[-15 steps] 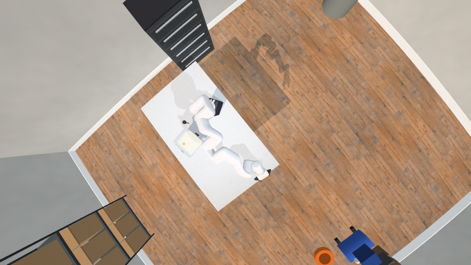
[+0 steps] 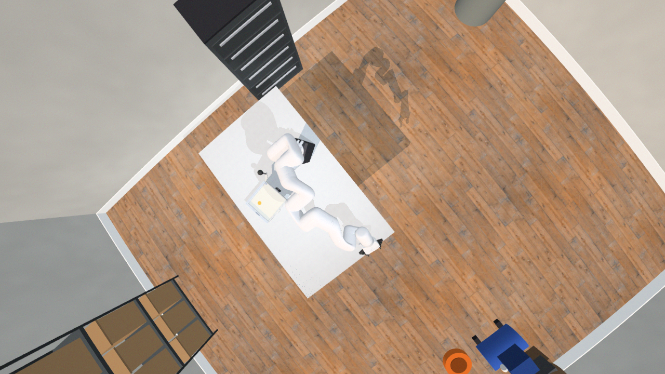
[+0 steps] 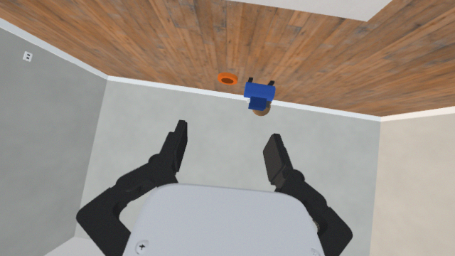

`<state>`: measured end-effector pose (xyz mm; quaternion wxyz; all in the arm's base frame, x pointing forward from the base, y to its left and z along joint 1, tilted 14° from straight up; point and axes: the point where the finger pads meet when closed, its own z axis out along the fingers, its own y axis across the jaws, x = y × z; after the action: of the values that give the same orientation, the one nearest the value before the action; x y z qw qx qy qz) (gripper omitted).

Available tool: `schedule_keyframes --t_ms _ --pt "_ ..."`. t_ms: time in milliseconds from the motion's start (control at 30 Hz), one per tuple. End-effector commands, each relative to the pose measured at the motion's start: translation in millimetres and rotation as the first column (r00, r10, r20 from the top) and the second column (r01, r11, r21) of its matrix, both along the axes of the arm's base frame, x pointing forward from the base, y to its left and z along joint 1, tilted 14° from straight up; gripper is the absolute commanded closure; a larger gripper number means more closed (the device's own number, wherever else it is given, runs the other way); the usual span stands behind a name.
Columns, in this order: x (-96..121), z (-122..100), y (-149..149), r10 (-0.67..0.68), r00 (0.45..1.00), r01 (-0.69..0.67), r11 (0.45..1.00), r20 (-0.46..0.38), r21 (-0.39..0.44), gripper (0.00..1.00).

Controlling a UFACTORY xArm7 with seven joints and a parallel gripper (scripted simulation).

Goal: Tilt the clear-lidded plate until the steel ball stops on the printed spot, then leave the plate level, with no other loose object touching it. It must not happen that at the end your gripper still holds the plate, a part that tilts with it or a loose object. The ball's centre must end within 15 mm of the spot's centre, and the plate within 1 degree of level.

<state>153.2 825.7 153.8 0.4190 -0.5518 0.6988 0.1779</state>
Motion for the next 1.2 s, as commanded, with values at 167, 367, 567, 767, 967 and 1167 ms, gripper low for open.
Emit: schedule_keyframes --t_ms 167,367,567,767,967,1167 --pt "3.0 4.8 -0.2 -0.010 1.000 0.010 1.000 -0.006 0.007 0.00" --pt "39.3 13.3 -13.6 -0.119 0.991 0.121 0.992 -0.067 0.022 0.00" --pt "39.3 13.3 -13.6 -0.119 0.991 0.121 0.992 -0.067 0.022 0.00" --pt "81.5 23.1 -32.7 -0.246 0.959 0.253 0.967 -0.140 0.035 0.00" --pt "91.8 25.5 -38.0 -0.277 0.948 0.286 0.957 -0.158 0.037 0.00" --pt "97.4 26.8 -40.9 -0.294 0.941 0.304 0.952 -0.168 0.038 0.00"
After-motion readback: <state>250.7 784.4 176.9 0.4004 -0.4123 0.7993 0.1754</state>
